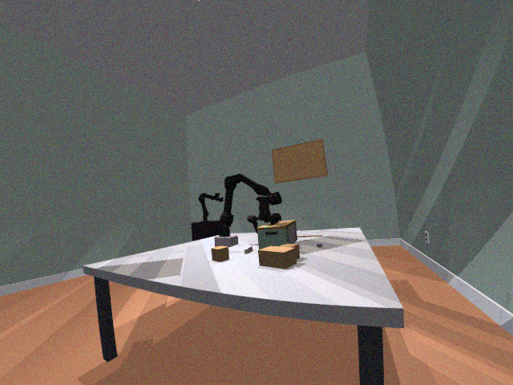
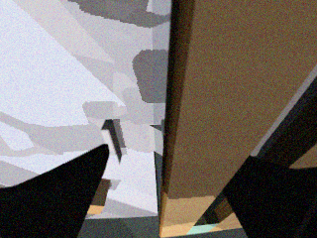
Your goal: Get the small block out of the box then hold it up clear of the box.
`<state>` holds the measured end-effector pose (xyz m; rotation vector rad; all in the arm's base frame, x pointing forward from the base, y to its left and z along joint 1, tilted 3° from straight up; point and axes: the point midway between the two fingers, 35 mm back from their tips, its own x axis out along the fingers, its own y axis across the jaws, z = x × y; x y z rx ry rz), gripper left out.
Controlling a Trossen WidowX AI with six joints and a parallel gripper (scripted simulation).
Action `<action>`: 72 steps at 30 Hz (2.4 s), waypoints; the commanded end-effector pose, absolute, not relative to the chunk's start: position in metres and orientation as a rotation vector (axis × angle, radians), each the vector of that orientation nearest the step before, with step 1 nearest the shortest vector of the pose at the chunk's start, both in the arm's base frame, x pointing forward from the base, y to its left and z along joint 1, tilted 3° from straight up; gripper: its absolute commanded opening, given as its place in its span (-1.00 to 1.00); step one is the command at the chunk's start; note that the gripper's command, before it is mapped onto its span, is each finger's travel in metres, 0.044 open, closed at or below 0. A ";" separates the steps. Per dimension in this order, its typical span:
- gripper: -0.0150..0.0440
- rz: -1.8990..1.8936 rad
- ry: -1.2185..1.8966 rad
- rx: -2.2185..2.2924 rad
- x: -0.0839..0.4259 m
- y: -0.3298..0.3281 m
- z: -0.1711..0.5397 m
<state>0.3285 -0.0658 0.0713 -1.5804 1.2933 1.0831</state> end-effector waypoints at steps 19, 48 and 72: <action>0.86 1.077 1.300 -1.582 0.332 -0.090 0.070; 0.86 1.075 1.302 -1.584 0.337 -0.119 0.070; 0.69 0.993 1.323 -1.528 0.332 -0.123 0.132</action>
